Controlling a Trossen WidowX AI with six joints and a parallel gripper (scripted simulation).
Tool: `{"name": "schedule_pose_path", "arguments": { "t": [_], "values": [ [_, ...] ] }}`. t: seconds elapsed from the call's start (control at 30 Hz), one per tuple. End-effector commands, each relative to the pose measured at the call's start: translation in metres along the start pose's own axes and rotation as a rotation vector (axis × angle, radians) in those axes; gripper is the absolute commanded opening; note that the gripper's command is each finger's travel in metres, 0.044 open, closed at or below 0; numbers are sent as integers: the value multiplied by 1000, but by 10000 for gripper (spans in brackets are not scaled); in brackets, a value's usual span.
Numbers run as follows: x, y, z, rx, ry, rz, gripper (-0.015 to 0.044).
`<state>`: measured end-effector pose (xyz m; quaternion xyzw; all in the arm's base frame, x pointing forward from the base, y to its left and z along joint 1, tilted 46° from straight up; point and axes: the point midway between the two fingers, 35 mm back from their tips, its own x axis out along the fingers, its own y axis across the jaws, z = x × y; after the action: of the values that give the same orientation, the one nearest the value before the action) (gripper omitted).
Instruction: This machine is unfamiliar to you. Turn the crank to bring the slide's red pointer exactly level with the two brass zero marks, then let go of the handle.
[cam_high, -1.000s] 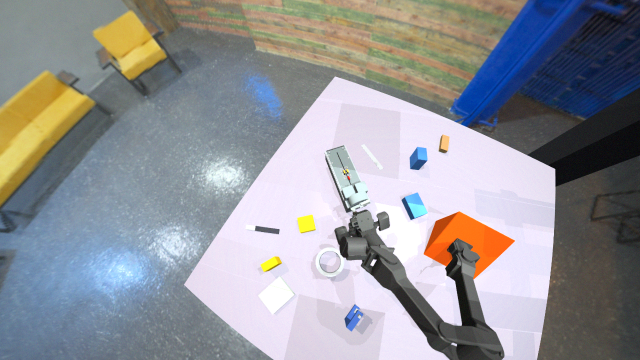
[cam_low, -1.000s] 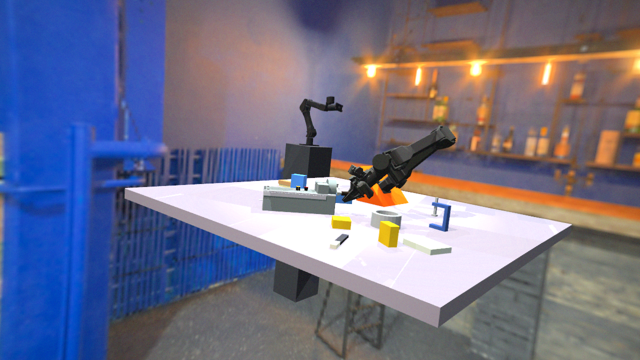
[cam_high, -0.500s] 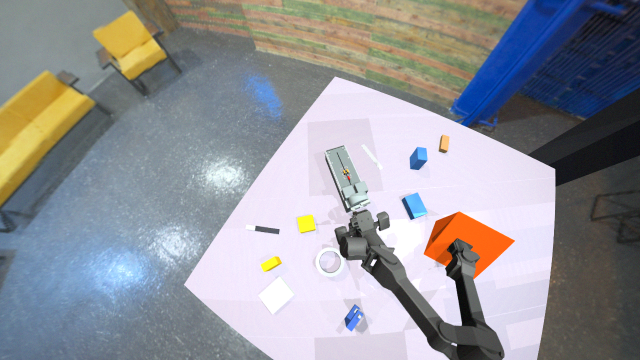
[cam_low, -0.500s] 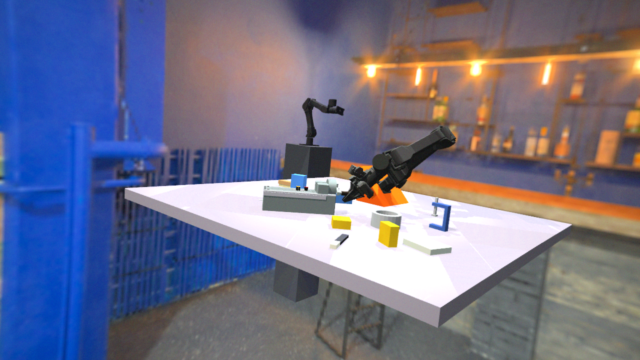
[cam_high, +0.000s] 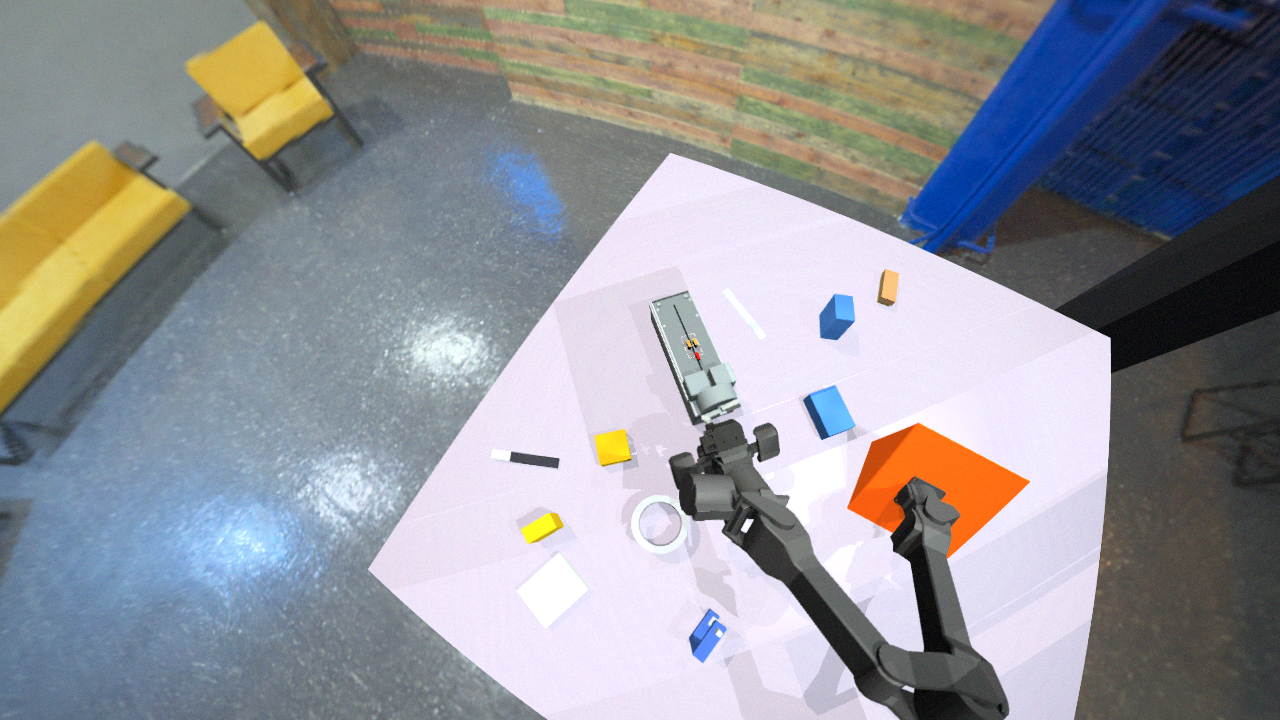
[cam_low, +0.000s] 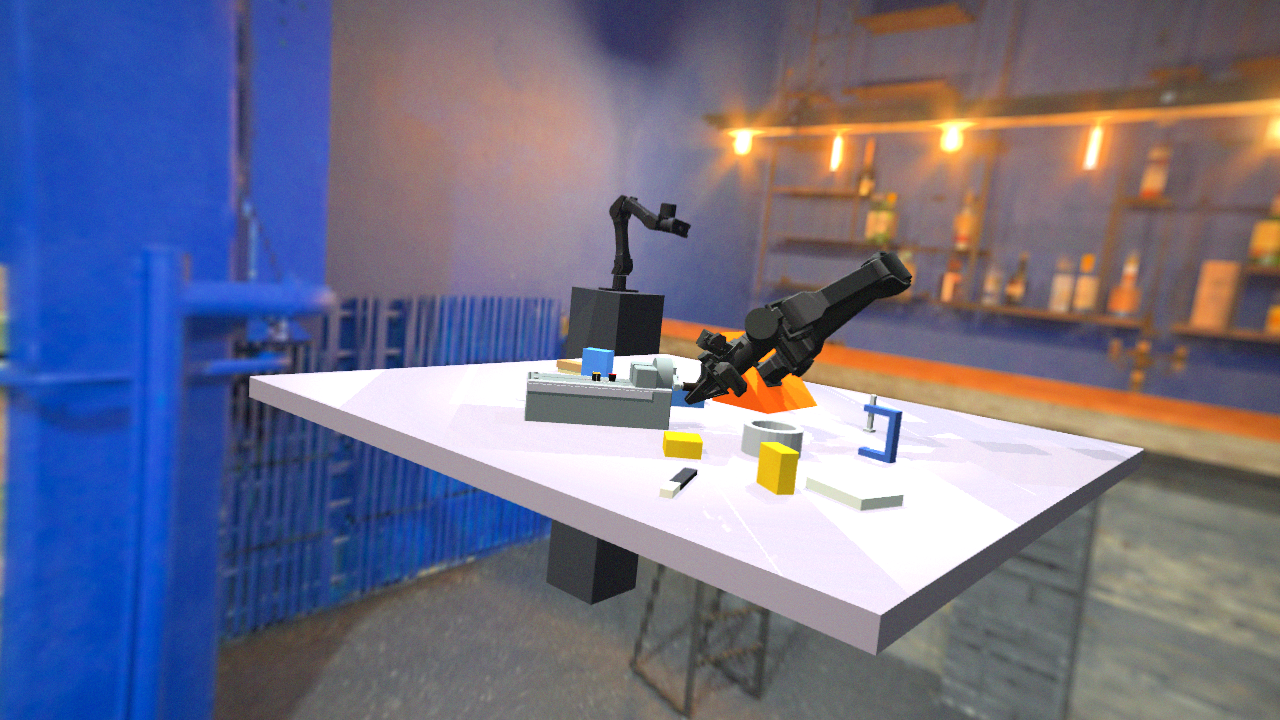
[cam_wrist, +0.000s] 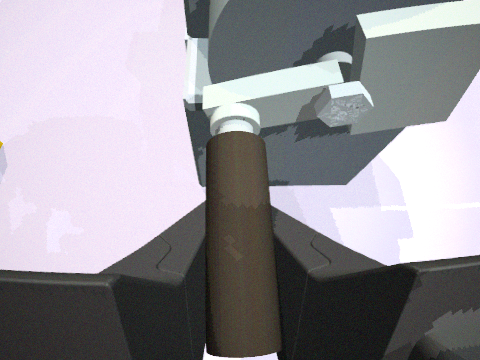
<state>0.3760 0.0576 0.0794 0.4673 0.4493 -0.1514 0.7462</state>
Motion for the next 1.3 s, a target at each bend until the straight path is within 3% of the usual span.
{"name": "schedule_pose_path", "arguments": {
  "t": [0.0, 0.53, 1.07, 1.27],
  "values": [
    [-1, 1, 1, -3, -4, 4, 0],
    [0, 0, 0, 0, 0, 0, 0],
    [0, 0, 0, 0, 0, 0, 420],
    [-13, 1, 14, -1, 0, -1, 440]
  ]
}}
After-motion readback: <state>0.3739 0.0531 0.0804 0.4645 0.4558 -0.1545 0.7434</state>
